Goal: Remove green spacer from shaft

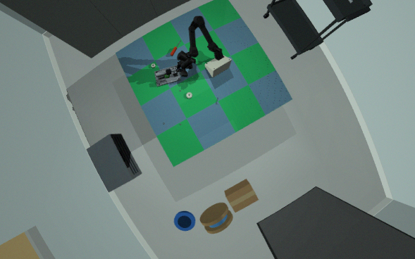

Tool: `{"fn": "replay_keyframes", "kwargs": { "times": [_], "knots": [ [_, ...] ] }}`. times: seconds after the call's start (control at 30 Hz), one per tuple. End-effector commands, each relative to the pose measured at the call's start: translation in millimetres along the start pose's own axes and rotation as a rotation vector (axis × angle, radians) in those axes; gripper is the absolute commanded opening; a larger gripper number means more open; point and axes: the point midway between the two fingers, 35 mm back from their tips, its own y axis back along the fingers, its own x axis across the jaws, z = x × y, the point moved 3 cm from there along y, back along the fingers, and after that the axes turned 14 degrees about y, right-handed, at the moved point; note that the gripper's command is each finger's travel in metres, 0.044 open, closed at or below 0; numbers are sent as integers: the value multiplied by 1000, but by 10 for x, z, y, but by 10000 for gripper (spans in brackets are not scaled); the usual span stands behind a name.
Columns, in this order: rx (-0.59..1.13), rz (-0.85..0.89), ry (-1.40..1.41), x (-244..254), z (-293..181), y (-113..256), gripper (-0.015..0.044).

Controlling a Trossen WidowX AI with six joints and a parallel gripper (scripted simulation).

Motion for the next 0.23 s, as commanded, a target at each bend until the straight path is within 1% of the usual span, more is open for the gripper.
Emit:
{"fn": "replay_keyframes", "kwargs": {
  "times": [0.0, 0.2],
  "knots": [
    [0, -2, 1, -6, 5, 2, 210],
    [-1, -4, 1, -9, -2, 58, 367]
  ]
}}
